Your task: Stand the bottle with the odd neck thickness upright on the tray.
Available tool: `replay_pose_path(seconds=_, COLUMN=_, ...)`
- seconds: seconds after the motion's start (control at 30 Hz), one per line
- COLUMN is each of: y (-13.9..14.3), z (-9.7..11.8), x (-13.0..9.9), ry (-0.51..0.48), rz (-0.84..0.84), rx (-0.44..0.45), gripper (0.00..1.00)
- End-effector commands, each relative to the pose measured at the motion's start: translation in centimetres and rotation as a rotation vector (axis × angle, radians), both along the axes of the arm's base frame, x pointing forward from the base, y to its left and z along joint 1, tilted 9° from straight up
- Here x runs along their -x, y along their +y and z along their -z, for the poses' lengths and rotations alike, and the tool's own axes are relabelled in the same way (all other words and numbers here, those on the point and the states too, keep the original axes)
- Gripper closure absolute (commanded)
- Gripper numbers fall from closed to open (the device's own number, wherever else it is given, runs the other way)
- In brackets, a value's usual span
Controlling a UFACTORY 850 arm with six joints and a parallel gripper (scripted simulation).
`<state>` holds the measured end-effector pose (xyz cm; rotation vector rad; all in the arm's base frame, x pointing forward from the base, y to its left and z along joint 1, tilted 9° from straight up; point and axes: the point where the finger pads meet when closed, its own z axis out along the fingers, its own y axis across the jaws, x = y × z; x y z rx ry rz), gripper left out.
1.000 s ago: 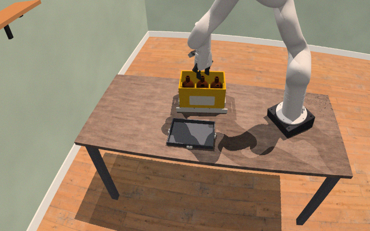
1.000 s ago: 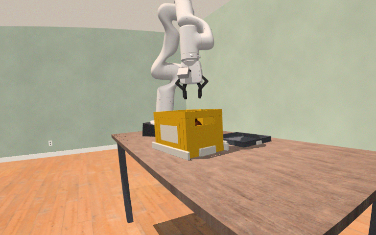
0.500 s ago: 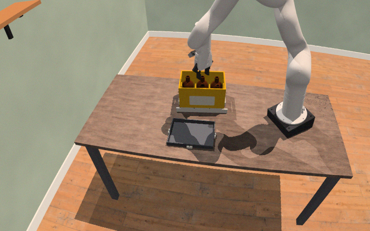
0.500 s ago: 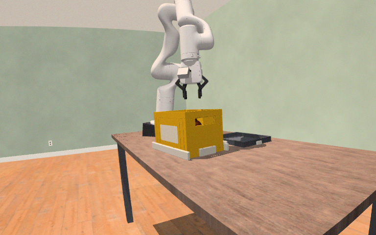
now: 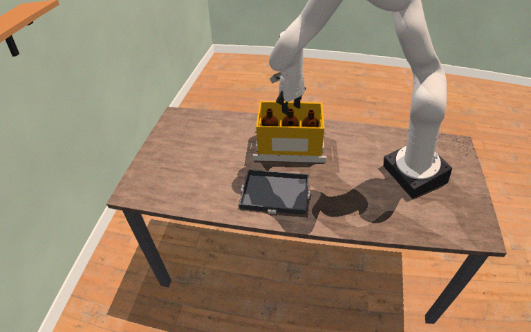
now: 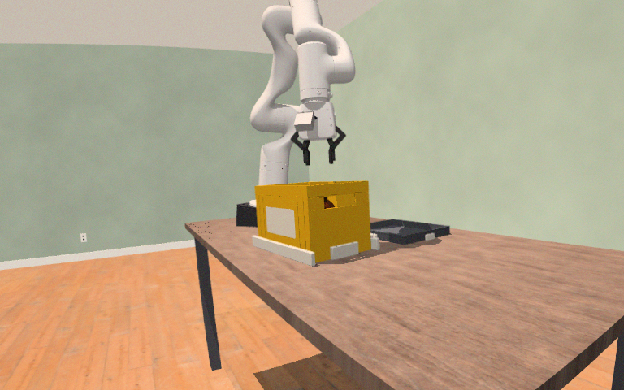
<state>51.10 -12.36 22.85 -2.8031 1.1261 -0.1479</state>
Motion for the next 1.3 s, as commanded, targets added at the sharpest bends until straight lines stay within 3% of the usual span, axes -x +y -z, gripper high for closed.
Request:
replay_pose_path(seconds=0.0, y=0.0, z=0.1, x=-0.1, ry=-0.002, rz=0.0, rx=0.001, gripper=0.35)
replay_pose_path(seconds=1.27, y=0.3, z=3.7, x=-0.6, ry=-0.002, rz=0.0, rx=0.001, gripper=0.35)
